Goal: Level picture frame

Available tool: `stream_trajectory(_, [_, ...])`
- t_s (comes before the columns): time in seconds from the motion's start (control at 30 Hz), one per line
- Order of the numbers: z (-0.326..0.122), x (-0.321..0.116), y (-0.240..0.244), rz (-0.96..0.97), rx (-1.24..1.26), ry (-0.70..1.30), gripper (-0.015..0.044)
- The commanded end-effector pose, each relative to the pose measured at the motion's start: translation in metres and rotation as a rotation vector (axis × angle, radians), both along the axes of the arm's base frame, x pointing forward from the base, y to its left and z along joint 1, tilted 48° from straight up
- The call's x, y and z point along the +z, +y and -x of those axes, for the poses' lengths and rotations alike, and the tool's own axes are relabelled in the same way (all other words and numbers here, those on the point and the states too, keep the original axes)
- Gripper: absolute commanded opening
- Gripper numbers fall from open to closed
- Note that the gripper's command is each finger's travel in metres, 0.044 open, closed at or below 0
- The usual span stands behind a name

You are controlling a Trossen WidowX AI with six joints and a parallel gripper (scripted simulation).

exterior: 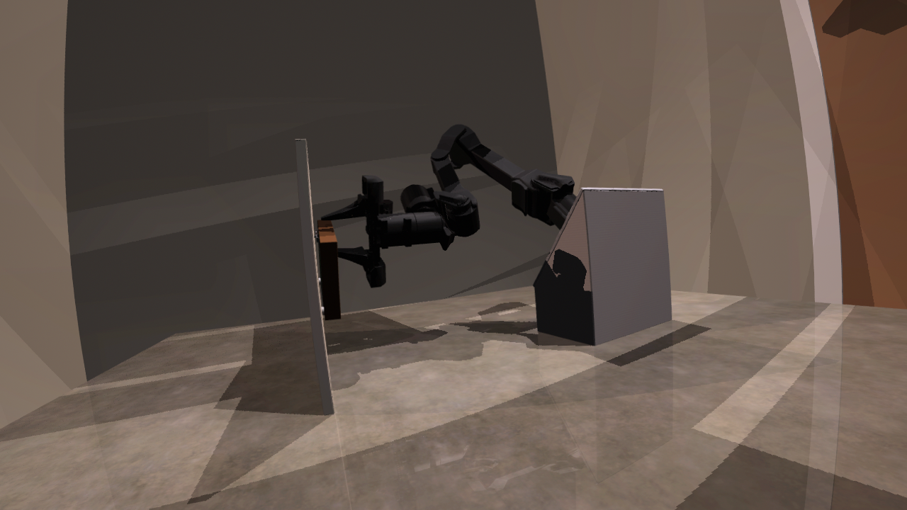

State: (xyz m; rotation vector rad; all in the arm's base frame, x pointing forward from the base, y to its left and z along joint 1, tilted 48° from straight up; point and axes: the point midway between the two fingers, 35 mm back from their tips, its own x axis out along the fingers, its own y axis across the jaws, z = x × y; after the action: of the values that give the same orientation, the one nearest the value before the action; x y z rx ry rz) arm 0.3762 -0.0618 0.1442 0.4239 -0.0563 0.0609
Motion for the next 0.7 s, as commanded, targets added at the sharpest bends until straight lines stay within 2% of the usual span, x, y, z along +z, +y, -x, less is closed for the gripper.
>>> stream_trajectory(0.0, [-0.0003,0.0000,-0.0006,-0.001,-0.004,0.000,0.0260])
stream_trajectory(0.43, [-0.0005,-0.0001,-0.0009,-0.001,-0.004,0.000,0.0260])
stream_trajectory(0.67, [-0.0005,-0.0001,-0.0009,-0.001,-0.004,0.000,0.0213])
